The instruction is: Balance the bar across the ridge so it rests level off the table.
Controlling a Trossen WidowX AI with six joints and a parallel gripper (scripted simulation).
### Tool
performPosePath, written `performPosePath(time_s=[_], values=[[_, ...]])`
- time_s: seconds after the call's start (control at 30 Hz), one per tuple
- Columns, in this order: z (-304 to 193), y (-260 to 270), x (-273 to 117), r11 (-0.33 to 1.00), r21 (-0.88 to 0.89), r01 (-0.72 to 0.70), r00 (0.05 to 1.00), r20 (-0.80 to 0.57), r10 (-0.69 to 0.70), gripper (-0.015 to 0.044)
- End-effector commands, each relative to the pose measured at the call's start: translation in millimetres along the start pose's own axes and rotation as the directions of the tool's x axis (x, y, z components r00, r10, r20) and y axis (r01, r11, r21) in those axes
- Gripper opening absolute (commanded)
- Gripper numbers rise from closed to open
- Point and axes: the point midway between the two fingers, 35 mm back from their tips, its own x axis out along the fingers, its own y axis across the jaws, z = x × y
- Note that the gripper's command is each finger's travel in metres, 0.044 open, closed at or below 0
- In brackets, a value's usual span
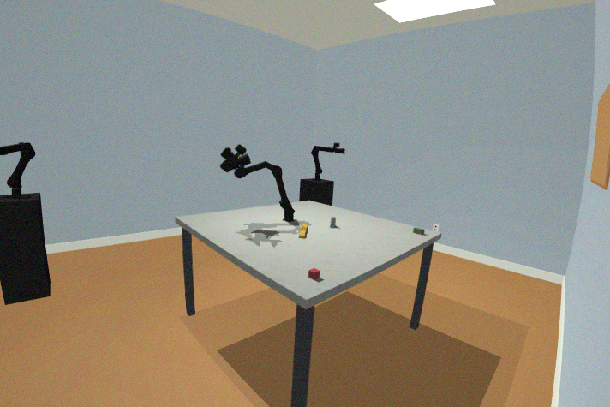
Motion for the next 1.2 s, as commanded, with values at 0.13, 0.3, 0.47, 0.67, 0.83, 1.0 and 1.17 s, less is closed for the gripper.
performPosePath(time_s=[0.13,0.3,0.47,0.67,0.83,1.0,1.17], values=[[-7.3,-5.6,16.8,0.999,0.048,-0.003,1.000,0.010,0.002,0.0315],[-20.5,-14.5,40.2,0.993,0.115,0.004,1.000,0.020,-0.006,0.0315],[-37.0,-24.4,62.3,0.984,0.179,0.023,0.999,0.024,-0.028,0.0315],[-61.6,-36.8,86.9,0.967,0.248,0.064,0.997,0.015,-0.070,0.0315],[-86.3,-46.7,105.4,0.949,0.296,0.110,0.993,-0.004,-0.114,0.0315],[-114.6,-56.1,121.4,0.927,0.335,0.168,0.986,-0.035,-0.166,0.0315],[-146.4,-64.7,134.5,0.901,0.364,0.236,0.972,-0.080,-0.222,0.0315]])
